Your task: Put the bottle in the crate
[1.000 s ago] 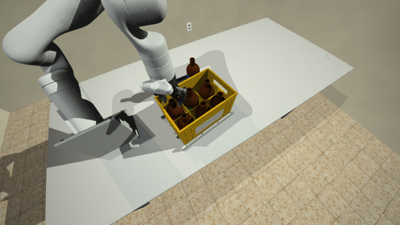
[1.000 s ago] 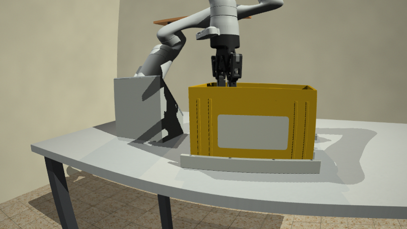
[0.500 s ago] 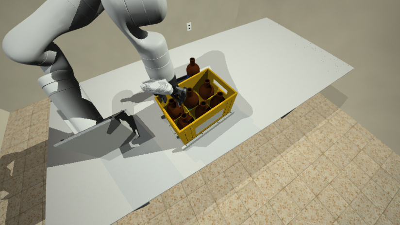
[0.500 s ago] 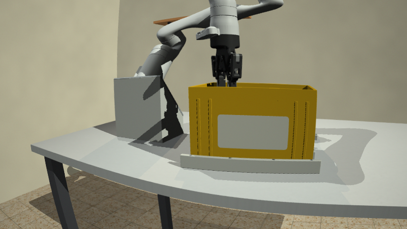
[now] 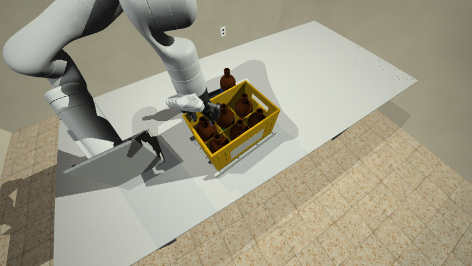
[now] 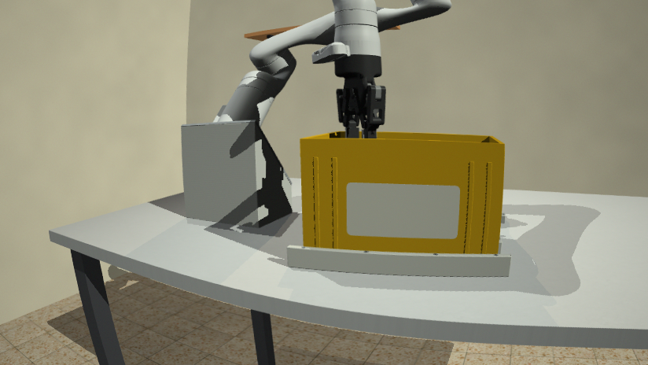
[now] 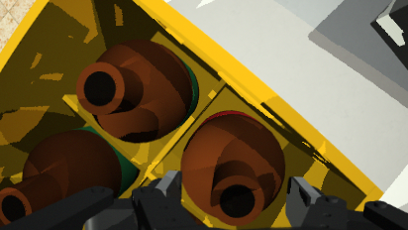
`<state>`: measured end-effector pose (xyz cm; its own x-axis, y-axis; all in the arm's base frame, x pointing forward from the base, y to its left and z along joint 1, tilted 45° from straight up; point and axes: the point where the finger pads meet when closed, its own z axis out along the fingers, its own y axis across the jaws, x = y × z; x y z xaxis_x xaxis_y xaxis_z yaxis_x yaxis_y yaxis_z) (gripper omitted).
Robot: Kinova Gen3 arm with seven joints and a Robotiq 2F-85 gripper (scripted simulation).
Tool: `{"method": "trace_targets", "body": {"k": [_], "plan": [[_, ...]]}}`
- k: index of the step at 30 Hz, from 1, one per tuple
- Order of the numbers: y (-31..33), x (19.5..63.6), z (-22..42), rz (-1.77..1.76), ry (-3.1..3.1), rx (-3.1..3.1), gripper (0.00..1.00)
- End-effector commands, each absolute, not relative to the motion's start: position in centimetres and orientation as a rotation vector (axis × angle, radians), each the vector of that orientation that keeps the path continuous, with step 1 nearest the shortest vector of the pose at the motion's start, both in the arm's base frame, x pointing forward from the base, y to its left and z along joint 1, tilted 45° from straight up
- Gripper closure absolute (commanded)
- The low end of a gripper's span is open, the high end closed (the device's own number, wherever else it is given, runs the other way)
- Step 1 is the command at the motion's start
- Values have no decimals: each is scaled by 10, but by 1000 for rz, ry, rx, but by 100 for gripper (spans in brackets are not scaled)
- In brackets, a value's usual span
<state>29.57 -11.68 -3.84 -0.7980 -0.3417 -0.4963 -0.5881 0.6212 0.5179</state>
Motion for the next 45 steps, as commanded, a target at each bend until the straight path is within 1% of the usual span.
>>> {"method": "trace_targets", "body": {"k": [1,24,45], "plan": [[-117,295,-41,970,2497,-758,36],[-128,293,-29,970,2497,-758,36],[-162,287,4,970,2497,-758,36]]}}
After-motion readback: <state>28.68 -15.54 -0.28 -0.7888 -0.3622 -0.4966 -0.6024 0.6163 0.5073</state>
